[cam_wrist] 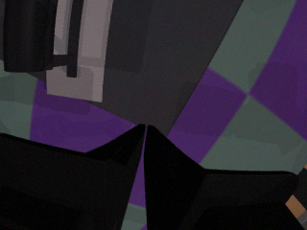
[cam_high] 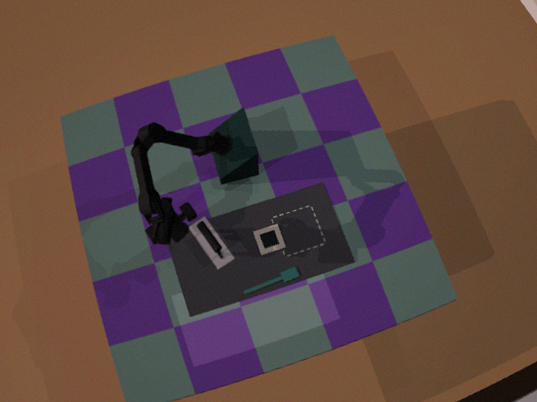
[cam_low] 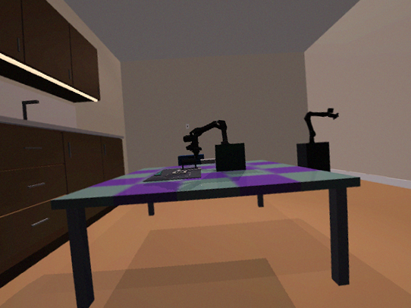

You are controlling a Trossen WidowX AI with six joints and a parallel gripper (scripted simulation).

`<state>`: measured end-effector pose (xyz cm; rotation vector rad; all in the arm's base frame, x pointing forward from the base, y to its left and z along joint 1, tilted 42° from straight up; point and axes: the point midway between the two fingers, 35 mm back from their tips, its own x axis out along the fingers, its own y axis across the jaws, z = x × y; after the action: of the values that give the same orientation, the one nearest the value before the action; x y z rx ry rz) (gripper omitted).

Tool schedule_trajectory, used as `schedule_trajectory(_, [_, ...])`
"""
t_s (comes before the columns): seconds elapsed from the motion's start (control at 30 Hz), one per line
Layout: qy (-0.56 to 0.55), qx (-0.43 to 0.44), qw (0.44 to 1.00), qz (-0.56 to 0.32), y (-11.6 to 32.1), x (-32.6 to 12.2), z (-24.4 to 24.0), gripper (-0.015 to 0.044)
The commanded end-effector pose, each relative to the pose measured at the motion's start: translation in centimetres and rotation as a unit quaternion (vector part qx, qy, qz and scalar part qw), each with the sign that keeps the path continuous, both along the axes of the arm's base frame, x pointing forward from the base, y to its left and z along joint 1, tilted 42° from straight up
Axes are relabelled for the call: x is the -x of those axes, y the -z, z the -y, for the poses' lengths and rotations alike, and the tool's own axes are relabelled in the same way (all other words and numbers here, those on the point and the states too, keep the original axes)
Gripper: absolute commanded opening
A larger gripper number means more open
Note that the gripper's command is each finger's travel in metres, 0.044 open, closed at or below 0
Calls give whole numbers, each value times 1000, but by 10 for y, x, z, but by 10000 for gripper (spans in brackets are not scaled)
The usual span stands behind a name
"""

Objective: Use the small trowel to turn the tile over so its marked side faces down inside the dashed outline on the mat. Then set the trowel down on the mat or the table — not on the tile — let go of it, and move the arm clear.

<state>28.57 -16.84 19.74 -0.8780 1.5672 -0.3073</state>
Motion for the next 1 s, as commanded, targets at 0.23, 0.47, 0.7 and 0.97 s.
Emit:
schedule_trajectory(0.23, [0, 0, 1000, 0, 0, 0, 0, 26])
schedule_trajectory(0.47, [0, 0, 1000, 0, 0, 0, 0, 100])
schedule_trajectory(0.7, [0, 0, 1000, 0, 0, 0, 0, 100])
schedule_trajectory(0.97, [0, 0, 1000, 0, 0, 0, 0, 100])
